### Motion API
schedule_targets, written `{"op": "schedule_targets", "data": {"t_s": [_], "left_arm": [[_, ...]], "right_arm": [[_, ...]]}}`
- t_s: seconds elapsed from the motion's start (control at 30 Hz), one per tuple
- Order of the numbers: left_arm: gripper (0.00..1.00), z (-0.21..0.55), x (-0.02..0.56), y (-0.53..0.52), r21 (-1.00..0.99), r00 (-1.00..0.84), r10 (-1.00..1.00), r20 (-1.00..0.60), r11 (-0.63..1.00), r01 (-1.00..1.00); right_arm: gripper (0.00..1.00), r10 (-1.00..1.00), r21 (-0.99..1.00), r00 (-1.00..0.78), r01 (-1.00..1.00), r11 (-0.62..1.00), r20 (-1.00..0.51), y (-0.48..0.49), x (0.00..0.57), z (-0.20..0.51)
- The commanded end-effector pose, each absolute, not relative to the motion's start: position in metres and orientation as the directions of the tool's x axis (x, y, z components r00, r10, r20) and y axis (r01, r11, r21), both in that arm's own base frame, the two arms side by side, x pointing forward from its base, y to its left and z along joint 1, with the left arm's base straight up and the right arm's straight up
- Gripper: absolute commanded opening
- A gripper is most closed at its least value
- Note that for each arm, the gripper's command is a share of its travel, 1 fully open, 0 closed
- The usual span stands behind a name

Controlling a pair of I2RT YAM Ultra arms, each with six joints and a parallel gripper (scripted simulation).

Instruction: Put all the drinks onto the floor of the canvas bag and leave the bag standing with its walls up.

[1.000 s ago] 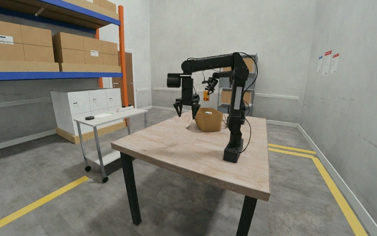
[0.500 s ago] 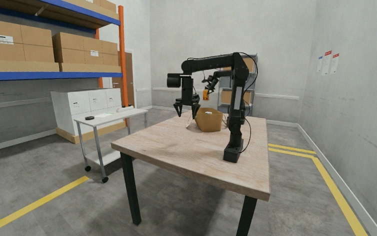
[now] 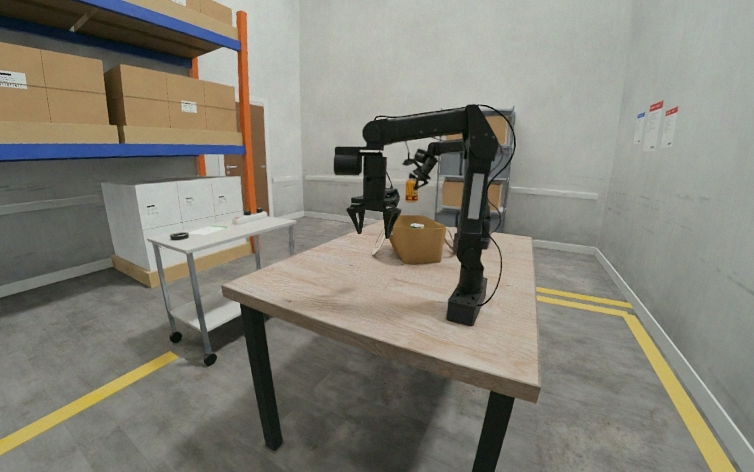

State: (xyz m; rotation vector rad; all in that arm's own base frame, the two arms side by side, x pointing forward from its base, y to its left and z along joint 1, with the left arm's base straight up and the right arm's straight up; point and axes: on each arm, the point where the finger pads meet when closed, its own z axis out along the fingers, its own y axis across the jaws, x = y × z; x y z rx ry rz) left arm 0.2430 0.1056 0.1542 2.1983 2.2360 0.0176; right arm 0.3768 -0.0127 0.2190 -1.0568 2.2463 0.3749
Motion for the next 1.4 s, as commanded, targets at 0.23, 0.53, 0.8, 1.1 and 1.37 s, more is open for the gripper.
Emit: {"op": "schedule_targets", "data": {"t_s": [0.23,0.53,0.8,1.1,1.37], "left_arm": [[0.86,0.156,0.241,0.101,0.005,-0.017,1.0,-0.004,0.017,1.0],[0.86,0.156,0.241,0.101,0.005,-0.017,1.0,-0.004,0.017,1.0],[0.86,0.156,0.241,0.101,0.005,-0.017,1.0,-0.004,0.017,1.0],[0.86,0.156,0.241,0.101,0.005,-0.017,1.0,-0.004,0.017,1.0],[0.86,0.156,0.241,0.101,0.005,-0.017,1.0,-0.004,0.017,1.0]], "right_arm": [[0.7,-0.592,-0.12,-0.383,-0.762,0.637,-0.709,-0.009,0.385,0.259],[0.7,-0.59,-0.122,-0.386,-0.757,0.642,-0.71,-0.012,0.384,0.257],[0.7,-0.576,-0.082,-0.416,-0.757,0.648,-0.703,0.007,0.376,0.245],[0.7,-0.574,-0.086,-0.413,-0.756,0.649,-0.707,0.033,0.368,0.249],[0.7,-0.577,-0.081,-0.431,-0.749,0.658,-0.694,0.045,0.364,0.243]]}}
